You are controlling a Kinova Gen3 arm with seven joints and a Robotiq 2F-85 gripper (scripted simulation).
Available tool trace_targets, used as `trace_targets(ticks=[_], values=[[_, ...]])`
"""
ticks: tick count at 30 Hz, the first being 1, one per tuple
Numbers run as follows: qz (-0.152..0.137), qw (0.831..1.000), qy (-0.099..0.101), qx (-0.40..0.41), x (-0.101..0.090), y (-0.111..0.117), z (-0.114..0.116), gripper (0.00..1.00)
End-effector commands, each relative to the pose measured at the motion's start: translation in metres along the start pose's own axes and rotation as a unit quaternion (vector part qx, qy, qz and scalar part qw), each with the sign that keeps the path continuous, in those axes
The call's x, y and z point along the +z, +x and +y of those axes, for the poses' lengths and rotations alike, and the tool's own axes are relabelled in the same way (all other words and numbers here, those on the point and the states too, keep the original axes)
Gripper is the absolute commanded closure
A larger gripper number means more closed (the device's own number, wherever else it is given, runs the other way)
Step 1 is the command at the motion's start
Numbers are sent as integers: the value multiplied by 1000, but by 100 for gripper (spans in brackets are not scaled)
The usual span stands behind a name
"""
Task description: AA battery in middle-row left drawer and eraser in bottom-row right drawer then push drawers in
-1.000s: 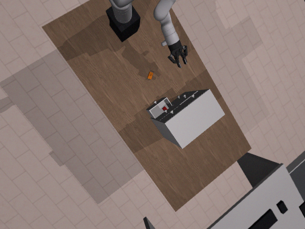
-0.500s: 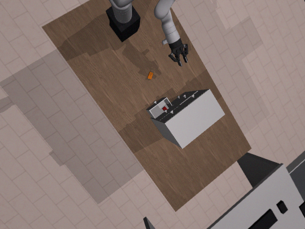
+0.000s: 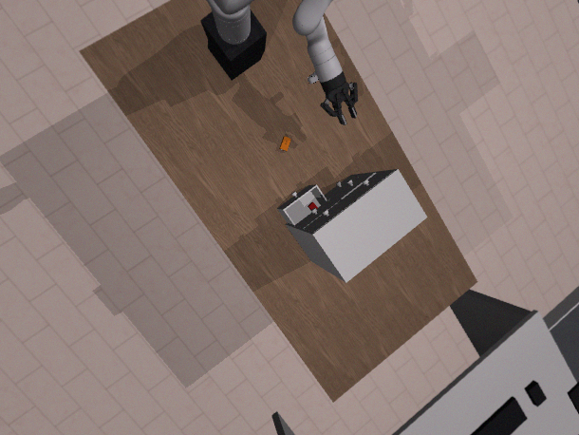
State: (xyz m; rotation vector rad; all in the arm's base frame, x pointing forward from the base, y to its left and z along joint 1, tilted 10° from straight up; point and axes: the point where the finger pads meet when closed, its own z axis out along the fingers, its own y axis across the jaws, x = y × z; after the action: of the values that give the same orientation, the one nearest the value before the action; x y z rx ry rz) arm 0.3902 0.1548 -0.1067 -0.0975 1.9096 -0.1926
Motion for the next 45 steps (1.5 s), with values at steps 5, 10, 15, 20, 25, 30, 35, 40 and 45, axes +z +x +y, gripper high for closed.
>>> trace_targets(ticks=[5,10,15,20,25,30,35,40,45], values=[[0,1000,0,1,0,-1,1,62],[0,1000,0,1,0,-1,1,0],[0,1000,0,1,0,-1,1,0],[0,1000,0,1,0,-1,1,0],[0,1000,0,1,0,-1,1,0],[1,1000,0,1,0,-1,1,0],[4,1000,0,1,0,-1,1,0],[7,1000,0,1,0,-1,1,0],[15,1000,0,1,0,-2,1,0]])
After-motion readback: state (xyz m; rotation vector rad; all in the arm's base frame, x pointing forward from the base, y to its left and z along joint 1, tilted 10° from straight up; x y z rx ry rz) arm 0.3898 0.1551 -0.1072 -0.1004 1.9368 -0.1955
